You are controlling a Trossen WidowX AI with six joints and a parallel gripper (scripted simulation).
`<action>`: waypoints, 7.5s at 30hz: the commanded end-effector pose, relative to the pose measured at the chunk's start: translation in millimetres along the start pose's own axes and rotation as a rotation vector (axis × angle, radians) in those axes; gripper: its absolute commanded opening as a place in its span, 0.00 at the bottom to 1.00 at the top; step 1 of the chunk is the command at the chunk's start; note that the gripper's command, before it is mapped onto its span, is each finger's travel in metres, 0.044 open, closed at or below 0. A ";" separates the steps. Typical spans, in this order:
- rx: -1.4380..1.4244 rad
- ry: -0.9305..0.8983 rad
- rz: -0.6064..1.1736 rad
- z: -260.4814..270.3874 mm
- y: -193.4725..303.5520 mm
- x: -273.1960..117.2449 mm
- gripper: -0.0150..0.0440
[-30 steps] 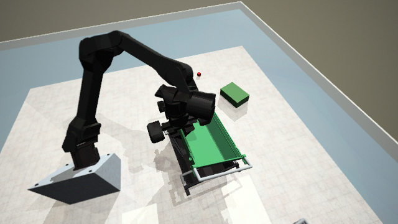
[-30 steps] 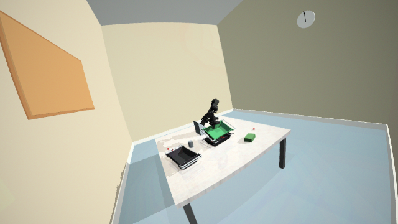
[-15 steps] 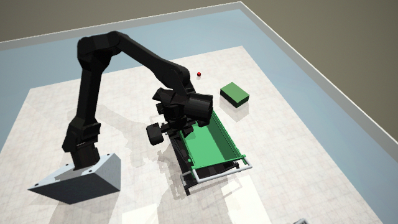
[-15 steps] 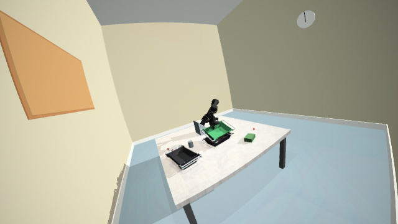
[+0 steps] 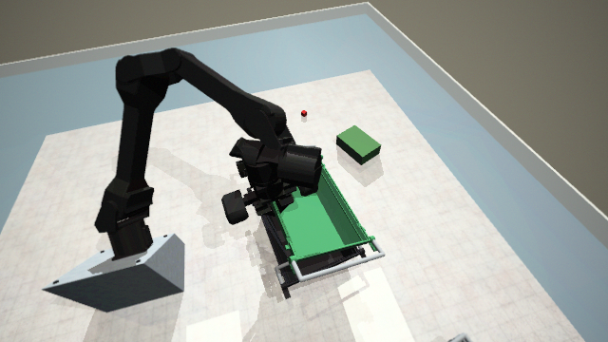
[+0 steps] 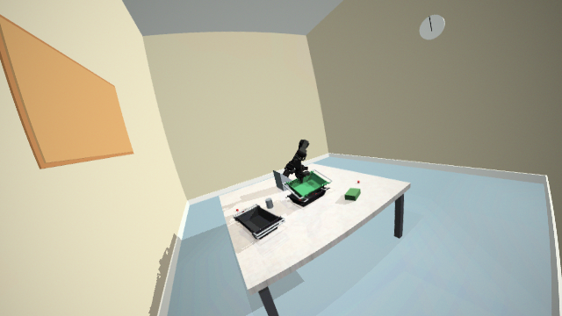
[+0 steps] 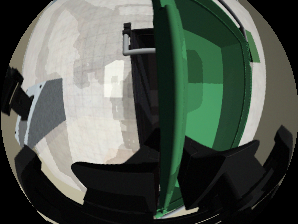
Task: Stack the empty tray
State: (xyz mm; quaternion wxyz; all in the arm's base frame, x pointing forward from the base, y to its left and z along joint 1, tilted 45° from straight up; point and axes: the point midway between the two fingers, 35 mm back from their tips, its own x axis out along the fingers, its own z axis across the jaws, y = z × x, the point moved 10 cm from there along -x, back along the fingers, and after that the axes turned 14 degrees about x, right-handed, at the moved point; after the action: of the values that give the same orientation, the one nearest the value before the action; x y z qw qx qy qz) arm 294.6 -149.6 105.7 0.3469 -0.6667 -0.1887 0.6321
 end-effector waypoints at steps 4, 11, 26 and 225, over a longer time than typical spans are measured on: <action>0.001 -0.016 0.004 4.5 0.4 7.3 0.25; 0.001 -0.016 0.004 6.6 1.0 10.7 0.25; 0.001 -0.016 0.004 10.8 2.2 18.3 0.25; 0.001 -0.014 0.003 20.0 5.0 41.8 0.25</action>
State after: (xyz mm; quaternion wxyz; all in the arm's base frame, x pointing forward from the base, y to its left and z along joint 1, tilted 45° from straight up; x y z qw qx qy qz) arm 281.8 -128.2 79.1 0.3476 -0.6721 -0.1897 0.6257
